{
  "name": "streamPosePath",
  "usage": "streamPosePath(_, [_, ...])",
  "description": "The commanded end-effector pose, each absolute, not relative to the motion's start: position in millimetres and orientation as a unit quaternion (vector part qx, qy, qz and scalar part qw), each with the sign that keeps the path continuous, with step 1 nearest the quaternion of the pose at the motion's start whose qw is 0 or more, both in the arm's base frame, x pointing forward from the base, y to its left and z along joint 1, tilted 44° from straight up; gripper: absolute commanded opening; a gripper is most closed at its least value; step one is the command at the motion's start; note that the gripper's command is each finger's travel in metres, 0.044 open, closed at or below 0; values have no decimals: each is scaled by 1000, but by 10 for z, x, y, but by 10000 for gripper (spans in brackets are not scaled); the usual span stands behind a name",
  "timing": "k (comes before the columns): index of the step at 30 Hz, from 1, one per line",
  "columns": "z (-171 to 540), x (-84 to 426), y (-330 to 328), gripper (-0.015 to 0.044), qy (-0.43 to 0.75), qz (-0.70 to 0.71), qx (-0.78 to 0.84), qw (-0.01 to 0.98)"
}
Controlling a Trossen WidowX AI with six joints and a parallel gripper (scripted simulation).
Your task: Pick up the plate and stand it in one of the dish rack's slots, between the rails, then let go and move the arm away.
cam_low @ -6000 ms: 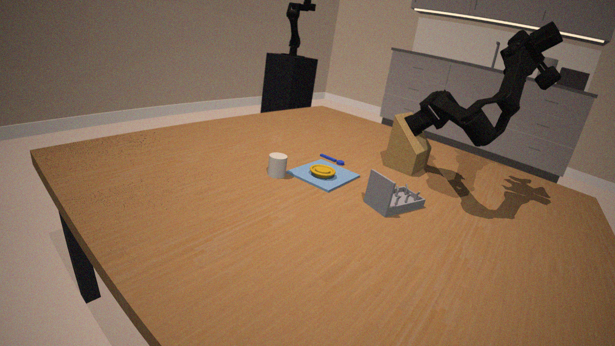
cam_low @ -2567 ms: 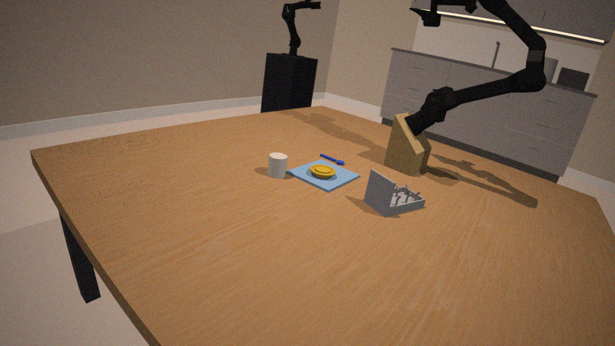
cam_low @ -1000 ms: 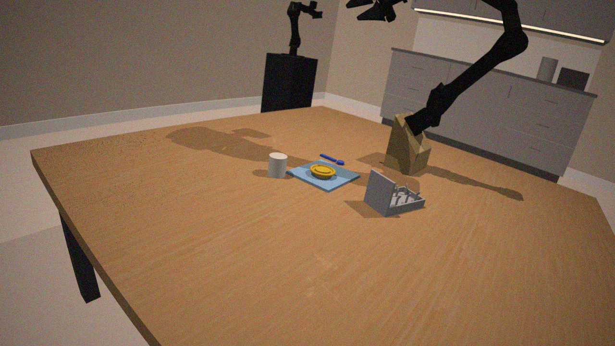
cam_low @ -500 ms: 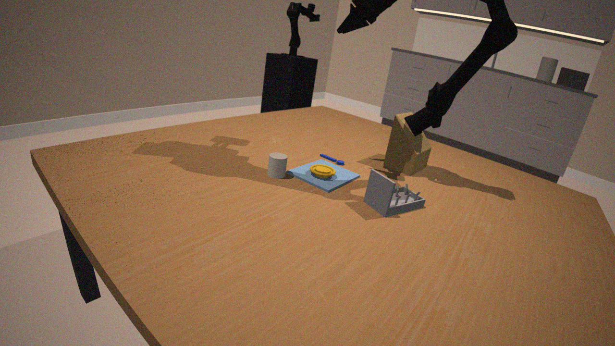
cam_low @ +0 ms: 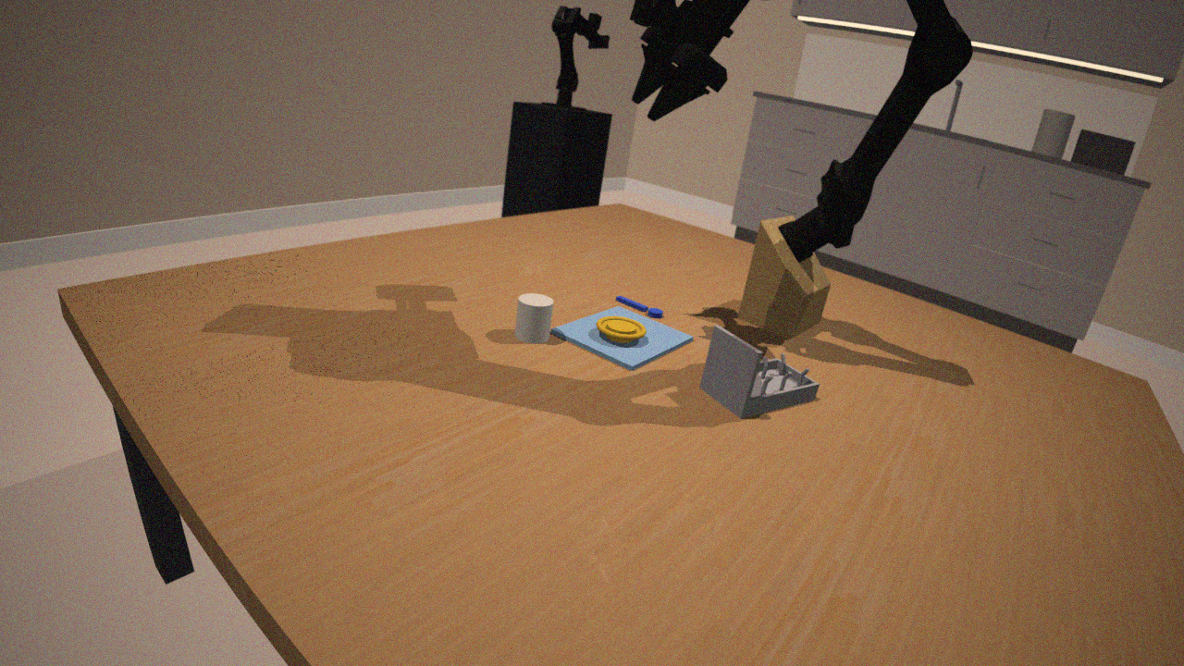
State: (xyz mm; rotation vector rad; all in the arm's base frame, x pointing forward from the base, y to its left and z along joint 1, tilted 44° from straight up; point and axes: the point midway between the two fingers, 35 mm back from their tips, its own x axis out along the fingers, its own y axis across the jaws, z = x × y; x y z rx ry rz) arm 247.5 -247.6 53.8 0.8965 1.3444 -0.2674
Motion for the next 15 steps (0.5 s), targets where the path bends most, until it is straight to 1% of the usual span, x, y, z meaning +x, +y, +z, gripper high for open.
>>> streamPosePath(1, [452, 2635, -2279, 400, 620, -43, 372, 690])
streamPosePath(15, [207, 2991, -1659, 400, 644, 173, 293, 685])
